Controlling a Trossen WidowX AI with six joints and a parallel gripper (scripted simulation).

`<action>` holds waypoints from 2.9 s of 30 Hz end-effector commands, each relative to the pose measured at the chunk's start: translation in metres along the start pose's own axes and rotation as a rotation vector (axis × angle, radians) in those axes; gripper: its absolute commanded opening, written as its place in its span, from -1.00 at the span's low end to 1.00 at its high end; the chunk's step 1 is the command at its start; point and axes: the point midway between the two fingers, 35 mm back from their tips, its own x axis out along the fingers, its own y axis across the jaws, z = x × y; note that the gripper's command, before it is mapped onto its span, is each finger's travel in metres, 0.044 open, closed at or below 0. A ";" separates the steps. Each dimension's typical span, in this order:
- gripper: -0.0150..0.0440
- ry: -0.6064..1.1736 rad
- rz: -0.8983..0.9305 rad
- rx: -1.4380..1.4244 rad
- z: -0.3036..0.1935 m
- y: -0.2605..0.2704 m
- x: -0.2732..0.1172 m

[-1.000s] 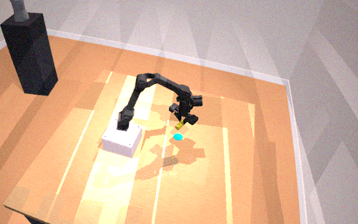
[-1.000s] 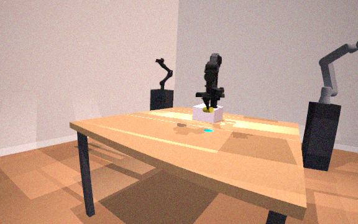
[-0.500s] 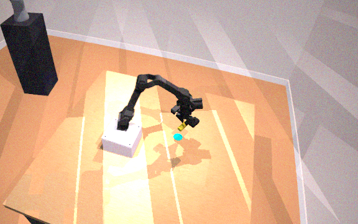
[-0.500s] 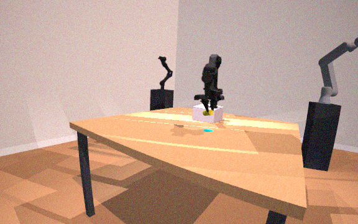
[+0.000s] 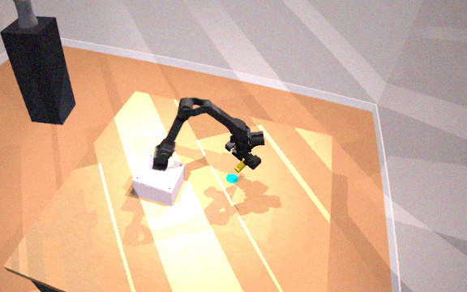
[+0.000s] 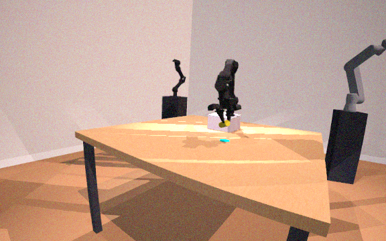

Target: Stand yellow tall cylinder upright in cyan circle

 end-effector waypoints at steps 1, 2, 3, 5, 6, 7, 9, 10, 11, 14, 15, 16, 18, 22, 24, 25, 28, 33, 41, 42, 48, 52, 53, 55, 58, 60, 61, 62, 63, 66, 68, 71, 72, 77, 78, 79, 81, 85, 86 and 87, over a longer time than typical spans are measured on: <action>-0.14 -0.032 0.001 0.021 0.001 -0.003 0.004; -0.14 -0.039 0.001 0.024 0.001 -0.003 0.005; -0.14 -0.046 0.001 0.027 0.001 -0.004 0.005; -0.14 -0.060 0.000 0.033 0.002 -0.005 0.007; -0.14 -0.067 0.000 0.036 0.002 -0.006 0.008; -0.14 -0.074 0.000 0.039 0.003 -0.006 0.008; -0.14 -0.088 -0.001 0.045 0.003 -0.008 0.010; -0.14 -0.095 -0.001 0.048 0.004 -0.008 0.010; -0.14 -0.102 -0.002 0.050 0.004 -0.009 0.011; -0.14 -0.123 -0.002 0.059 0.005 -0.011 0.013; -0.14 -0.129 -0.002 0.061 0.005 -0.011 0.013; -0.14 -0.136 -0.003 0.064 0.005 -0.012 0.014; -0.14 -0.150 -0.003 0.069 0.006 -0.013 0.015; -0.14 -0.177 -0.004 0.079 0.007 -0.015 0.017; -0.14 -0.191 -0.004 0.084 0.007 -0.016 0.018; -0.14 -0.198 -0.004 0.087 0.007 -0.017 0.019; -0.14 -0.218 -0.005 0.093 0.008 -0.019 0.020; -0.14 -0.252 -0.005 0.104 0.009 -0.021 0.022; -0.14 -0.306 -0.005 0.120 0.010 -0.025 0.025; -0.14 -0.313 -0.005 0.122 0.010 -0.026 0.025; -0.14 -0.353 -0.005 0.132 0.011 -0.028 0.026; -0.14 -0.379 -0.004 0.138 0.011 -0.030 0.027; -0.14 -0.386 -0.004 0.139 0.011 -0.031 0.027; -0.14 -0.399 -0.004 0.142 0.011 -0.031 0.028; -0.14 -0.418 -0.003 0.146 0.012 -0.033 0.028; -0.14 -0.431 -0.003 0.149 0.012 -0.033 0.028; -0.14 -0.438 -0.003 0.150 0.012 -0.034 0.028; -0.14 -0.444 -0.003 0.151 0.012 -0.034 0.028; -0.14 -0.450 -0.002 0.152 0.012 -0.034 0.028; -0.14 -0.470 -0.002 0.155 0.011 -0.035 0.028; -0.14 -0.482 -0.001 0.157 0.011 -0.036 0.028; -0.14 -0.501 0.000 0.159 0.011 -0.037 0.028; -0.14 -0.508 0.000 0.160 0.011 -0.037 0.028; -0.14 -0.539 0.002 0.164 0.011 -0.039 0.028; -0.14 -0.545 0.002 0.164 0.011 -0.039 0.028; -0.14 -0.552 0.002 0.165 0.011 -0.039 0.028; -0.14 -0.564 0.003 0.166 0.010 -0.039 0.028; -0.14 -0.588 0.005 0.167 0.010 -0.040 0.027; -0.14 -0.594 0.005 0.167 0.010 -0.040 0.027; -0.14 -0.600 0.006 0.168 0.010 -0.041 0.027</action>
